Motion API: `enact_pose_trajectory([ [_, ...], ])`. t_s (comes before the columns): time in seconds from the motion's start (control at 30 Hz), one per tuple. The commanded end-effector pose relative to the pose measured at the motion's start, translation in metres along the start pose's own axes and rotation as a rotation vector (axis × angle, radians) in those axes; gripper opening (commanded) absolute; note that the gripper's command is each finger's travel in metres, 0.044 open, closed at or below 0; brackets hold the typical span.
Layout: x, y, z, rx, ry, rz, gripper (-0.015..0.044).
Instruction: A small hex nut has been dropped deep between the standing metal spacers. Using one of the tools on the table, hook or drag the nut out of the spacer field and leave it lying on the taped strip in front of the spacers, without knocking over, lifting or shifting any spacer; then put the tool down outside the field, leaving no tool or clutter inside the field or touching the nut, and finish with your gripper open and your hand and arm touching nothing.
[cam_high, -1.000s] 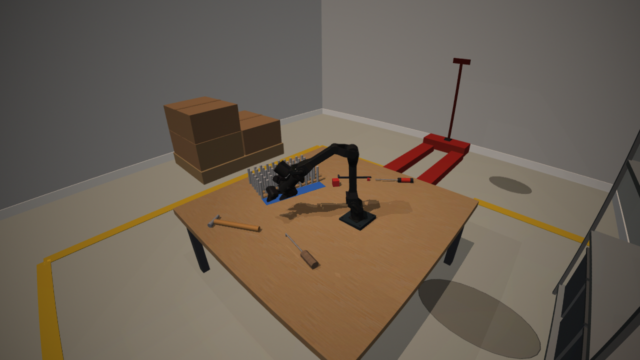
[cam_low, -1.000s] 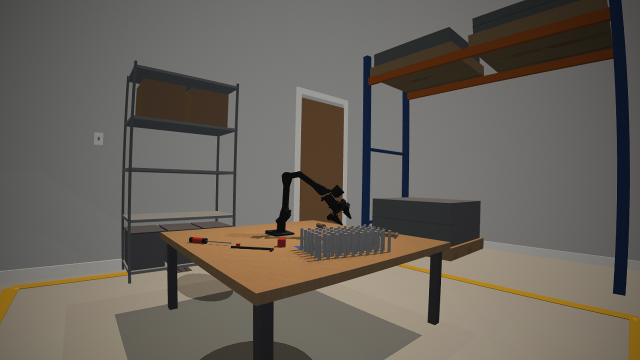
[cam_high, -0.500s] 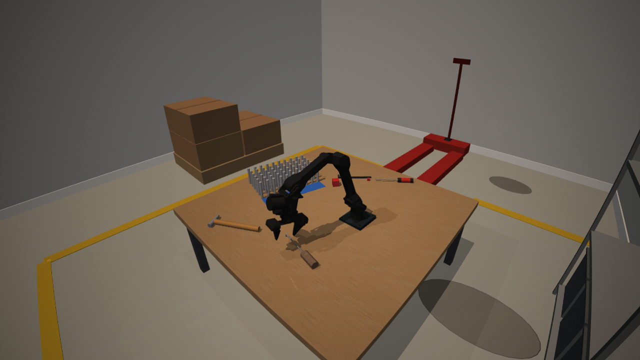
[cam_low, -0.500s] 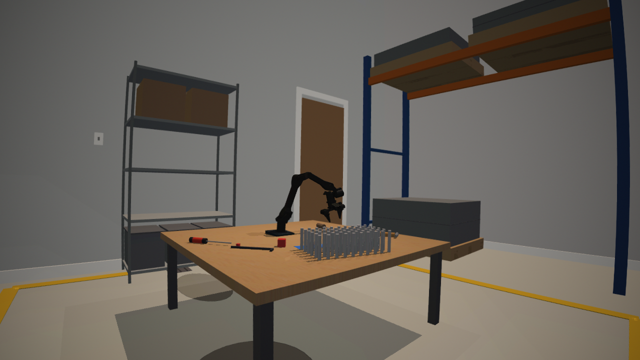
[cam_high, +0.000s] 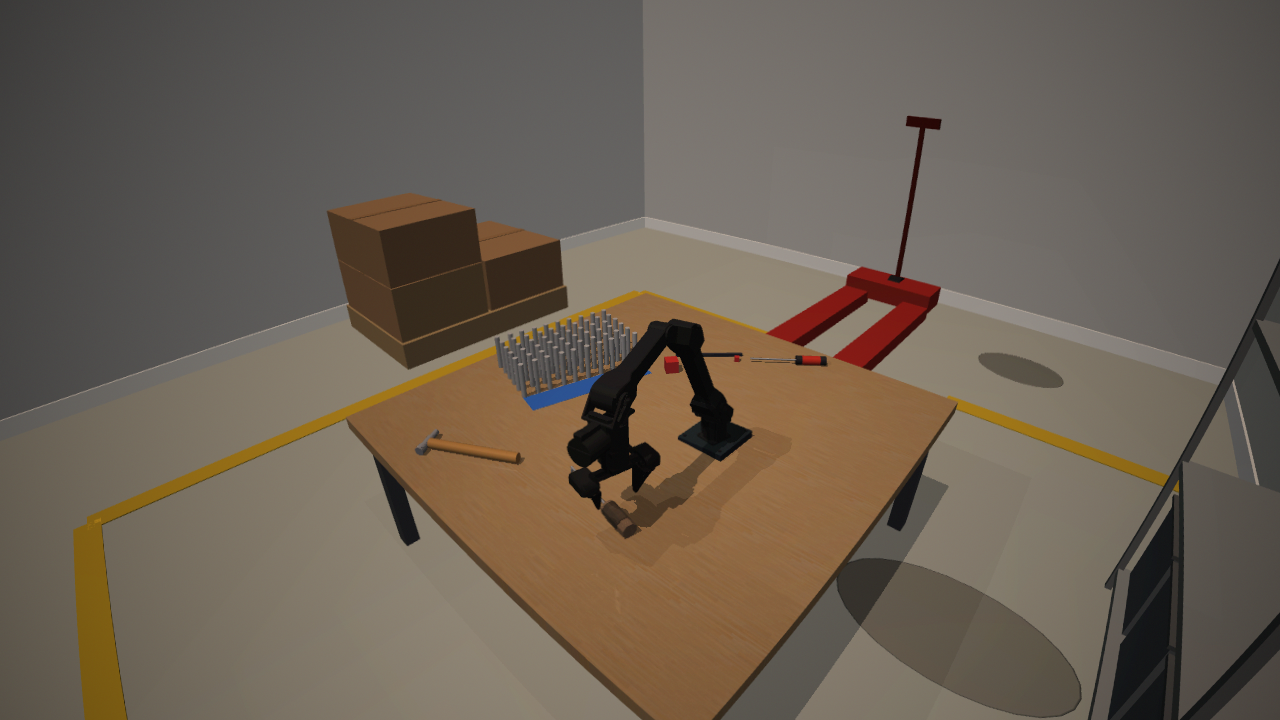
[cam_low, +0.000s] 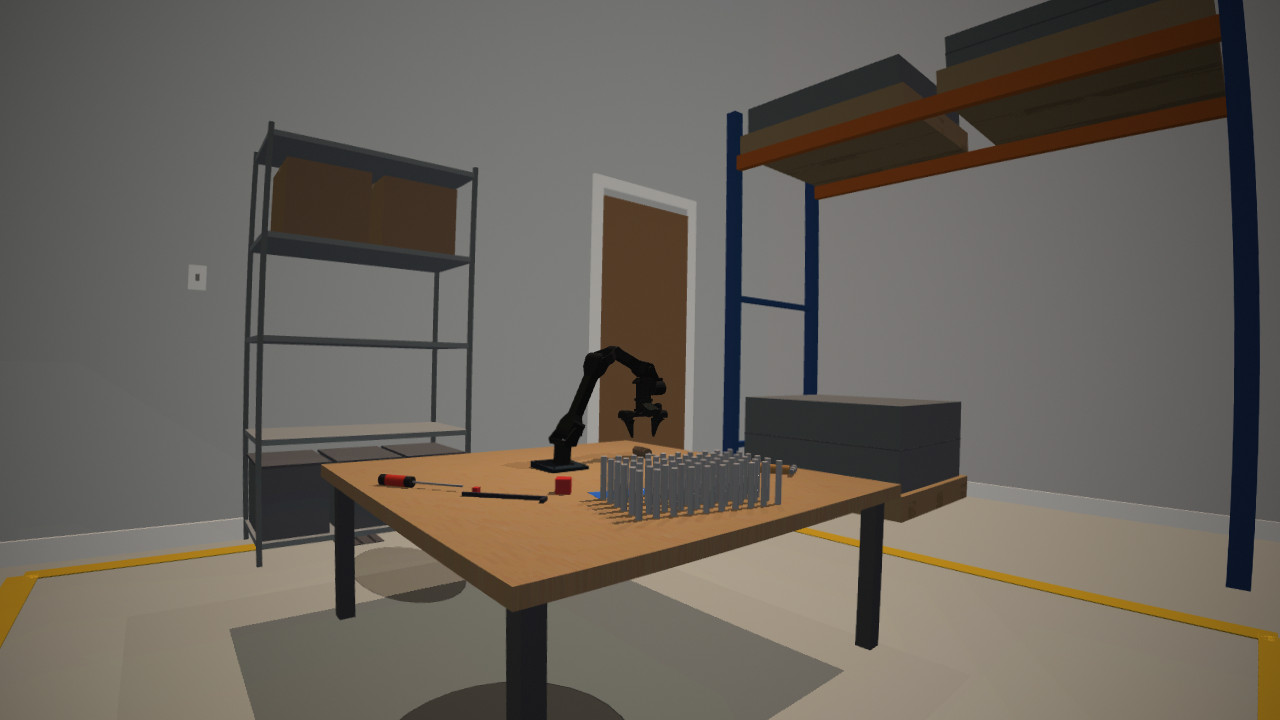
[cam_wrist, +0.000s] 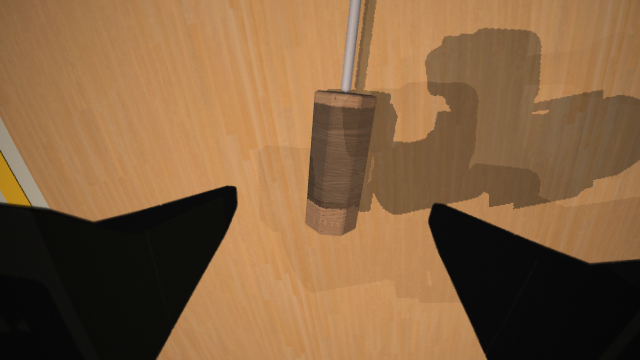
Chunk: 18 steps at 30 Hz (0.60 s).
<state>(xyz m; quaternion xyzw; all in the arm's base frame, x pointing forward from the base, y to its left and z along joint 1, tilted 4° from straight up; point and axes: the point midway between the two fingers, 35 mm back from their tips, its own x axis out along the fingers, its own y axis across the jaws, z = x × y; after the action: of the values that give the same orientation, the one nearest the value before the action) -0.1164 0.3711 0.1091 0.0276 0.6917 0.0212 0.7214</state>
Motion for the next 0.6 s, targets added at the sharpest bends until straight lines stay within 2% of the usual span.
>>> enact_pose_trajectory([
  [0.0, 0.0001, -0.0033, 0.0007, 0.007, -0.002, -0.007, 0.044],
  [0.27, 0.0001, -0.0033, 0.0007, 0.007, -0.002, -0.007, 0.044],
  [0.47, 0.0001, -0.0033, 0.0007, 0.007, -0.002, -0.007, 0.0282],
  [0.57, 0.0001, -0.0033, 0.0007, 0.007, -0.002, -0.007, 0.028],
])
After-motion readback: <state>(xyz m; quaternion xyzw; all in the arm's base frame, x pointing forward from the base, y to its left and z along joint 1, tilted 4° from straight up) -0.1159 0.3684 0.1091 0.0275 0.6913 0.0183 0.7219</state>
